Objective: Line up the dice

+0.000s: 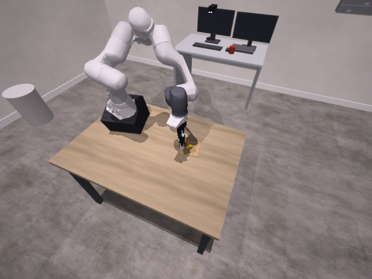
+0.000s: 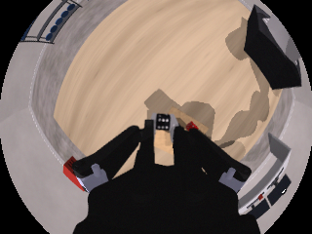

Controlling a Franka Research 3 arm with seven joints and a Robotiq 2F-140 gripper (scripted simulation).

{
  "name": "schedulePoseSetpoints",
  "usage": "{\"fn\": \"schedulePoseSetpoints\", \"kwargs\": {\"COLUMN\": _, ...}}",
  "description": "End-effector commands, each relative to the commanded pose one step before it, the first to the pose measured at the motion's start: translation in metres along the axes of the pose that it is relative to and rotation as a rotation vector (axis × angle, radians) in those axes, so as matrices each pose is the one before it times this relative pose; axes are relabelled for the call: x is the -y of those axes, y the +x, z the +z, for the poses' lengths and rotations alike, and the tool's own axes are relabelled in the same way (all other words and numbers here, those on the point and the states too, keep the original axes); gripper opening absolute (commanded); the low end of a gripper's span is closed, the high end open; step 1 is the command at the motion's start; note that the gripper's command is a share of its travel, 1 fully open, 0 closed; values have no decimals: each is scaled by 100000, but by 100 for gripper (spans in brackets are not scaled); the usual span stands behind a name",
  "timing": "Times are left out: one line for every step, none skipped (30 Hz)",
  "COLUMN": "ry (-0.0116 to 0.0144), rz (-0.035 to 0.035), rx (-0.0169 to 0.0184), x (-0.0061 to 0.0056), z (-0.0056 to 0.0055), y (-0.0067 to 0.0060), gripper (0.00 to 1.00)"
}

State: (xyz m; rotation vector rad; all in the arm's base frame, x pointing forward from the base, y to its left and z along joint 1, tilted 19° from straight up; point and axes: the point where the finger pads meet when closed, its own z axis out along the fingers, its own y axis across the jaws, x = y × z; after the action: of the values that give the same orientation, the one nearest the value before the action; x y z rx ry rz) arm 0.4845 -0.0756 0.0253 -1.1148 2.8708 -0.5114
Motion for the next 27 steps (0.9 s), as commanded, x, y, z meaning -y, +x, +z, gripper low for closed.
{"fn": "schedulePoseSetpoints", "kwargs": {"ry": -1237, "rz": 17257, "rx": -2116, "x": -362, "z": 194, "y": -956, "gripper": 13}}
{"fn": "schedulePoseSetpoints", "kwargs": {"ry": 0, "rz": 1337, "rx": 21, "x": -74, "z": -10, "y": -299, "gripper": 13}}
{"fn": "schedulePoseSetpoints", "kwargs": {"ry": -1, "rz": 1289, "rx": 17, "x": -77, "z": -9, "y": -286, "gripper": 13}}
{"fn": "schedulePoseSetpoints", "kwargs": {"ry": 0, "rz": 133, "rx": 2, "x": -8, "z": -1, "y": -29, "gripper": 13}}
{"fn": "schedulePoseSetpoints", "kwargs": {"ry": -3, "rz": 2133, "rx": 23, "x": -139, "z": -14, "y": -467, "gripper": 13}}
{"fn": "schedulePoseSetpoints", "kwargs": {"ry": -2, "rz": 1197, "rx": 10, "x": -86, "z": -7, "y": -259, "gripper": 13}}
{"fn": "schedulePoseSetpoints", "kwargs": {"ry": -2, "rz": 1171, "rx": 7, "x": -88, "z": -7, "y": -251, "gripper": 13}}
{"fn": "schedulePoseSetpoints", "kwargs": {"ry": -3, "rz": 1220, "rx": 5, "x": -97, "z": -6, "y": -259, "gripper": 13}}
{"fn": "schedulePoseSetpoints", "kwargs": {"ry": -3, "rz": 1212, "rx": 3, "x": -101, "z": -6, "y": -255, "gripper": 13}}
{"fn": "schedulePoseSetpoints", "kwargs": {"ry": -3, "rz": 1181, "rx": 0, "x": -103, "z": -5, "y": -246, "gripper": 13}}
{"fn": "schedulePoseSetpoints", "kwargs": {"ry": -2, "rz": 979, "rx": -1, "x": -88, "z": -4, "y": -202, "gripper": 13}}
{"fn": "schedulePoseSetpoints", "kwargs": {"ry": -3, "rz": 1419, "rx": -5, "x": -133, "z": -5, "y": -290, "gripper": 13}}
{"fn": "schedulePoseSetpoints", "kwargs": {"ry": -3, "rz": 1197, "rx": -6, "x": -117, "z": -4, "y": -241, "gripper": 13}}
{"fn": "schedulePoseSetpoints", "kwargs": {"ry": -3, "rz": 1212, "rx": -9, "x": -123, "z": -3, "y": -241, "gripper": 13}}
{"fn": "schedulePoseSetpoints", "kwargs": {"ry": -2, "rz": 1231, "rx": -11, "x": -129, "z": -3, "y": -242, "gripper": 13}}
{"fn": "schedulePoseSetpoints", "kwargs": {"ry": 0, "rz": 0, "rx": 0, "x": 0, "z": 0, "y": 0, "gripper": 13}}
{"fn": "schedulePoseSetpoints", "kwargs": {"ry": 0, "rz": 0, "rx": 0, "x": 0, "z": 0, "y": 0, "gripper": 13}}
{"fn": "schedulePoseSetpoints", "kwargs": {"ry": -4, "rz": 3454, "rx": -44, "x": -378, "z": -5, "y": -666, "gripper": 13}}
{"fn": "schedulePoseSetpoints", "kwargs": {"ry": 0, "rz": 565, "rx": -9, "x": -67, "z": 0, "y": -106, "gripper": 13}}
{"fn": "schedulePoseSetpoints", "kwargs": {"ry": 0, "rz": 1995, "rx": -36, "x": -239, "z": -1, "y": -369, "gripper": 13}}
{"fn": "schedulePoseSetpoints", "kwargs": {"ry": 1, "rz": 1222, "rx": -25, "x": -153, "z": 0, "y": -221, "gripper": 13}}
{"fn": "schedulePoseSetpoints", "kwargs": {"ry": 2, "rz": 1158, "rx": -25, "x": -148, "z": 1, "y": -206, "gripper": 13}}
{"fn": "schedulePoseSetpoints", "kwargs": {"ry": 2, "rz": 1098, "rx": -26, "x": -144, "z": 1, "y": -192, "gripper": 13}}
{"fn": "schedulePoseSetpoints", "kwargs": {"ry": 3, "rz": 1186, "rx": -30, "x": -159, "z": 2, "y": -204, "gripper": 13}}
{"fn": "schedulePoseSetpoints", "kwargs": {"ry": 4, "rz": 1185, "rx": -32, "x": -162, "z": 2, "y": -200, "gripper": 13}}
{"fn": "schedulePoseSetpoints", "kwargs": {"ry": 3, "rz": 665, "rx": -19, "x": -93, "z": 2, "y": -111, "gripper": 13}}
{"fn": "schedulePoseSetpoints", "kwargs": {"ry": 8, "rz": 1627, "rx": -49, "x": -230, "z": 4, "y": -267, "gripper": 13}}
